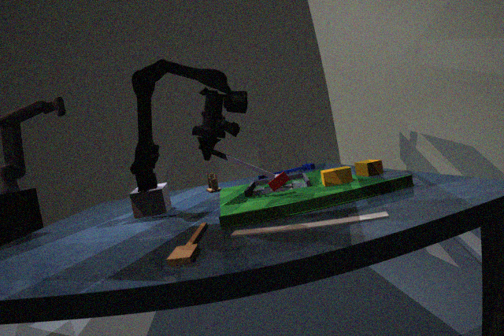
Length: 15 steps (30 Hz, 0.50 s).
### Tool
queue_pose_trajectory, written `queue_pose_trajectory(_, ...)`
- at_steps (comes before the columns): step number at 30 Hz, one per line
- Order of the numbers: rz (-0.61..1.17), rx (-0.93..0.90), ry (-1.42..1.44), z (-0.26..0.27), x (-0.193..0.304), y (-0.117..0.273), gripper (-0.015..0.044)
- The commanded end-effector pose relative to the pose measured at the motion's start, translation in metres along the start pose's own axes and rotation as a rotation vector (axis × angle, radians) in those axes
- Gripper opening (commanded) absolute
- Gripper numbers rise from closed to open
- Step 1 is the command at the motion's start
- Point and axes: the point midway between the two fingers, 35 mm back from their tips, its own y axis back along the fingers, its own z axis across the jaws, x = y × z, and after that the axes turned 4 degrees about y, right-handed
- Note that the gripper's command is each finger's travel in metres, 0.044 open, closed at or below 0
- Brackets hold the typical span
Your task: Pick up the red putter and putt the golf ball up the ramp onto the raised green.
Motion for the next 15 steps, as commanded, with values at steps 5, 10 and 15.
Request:
queue_pose_trajectory(5,-0.025,-0.002,-0.006,0.002,0.009,0.038,0.0000)
queue_pose_trajectory(10,-0.015,0.002,0.000,0.001,0.008,0.031,0.0000)
queue_pose_trajectory(15,-0.015,0.002,0.000,0.001,0.008,0.031,0.0000)
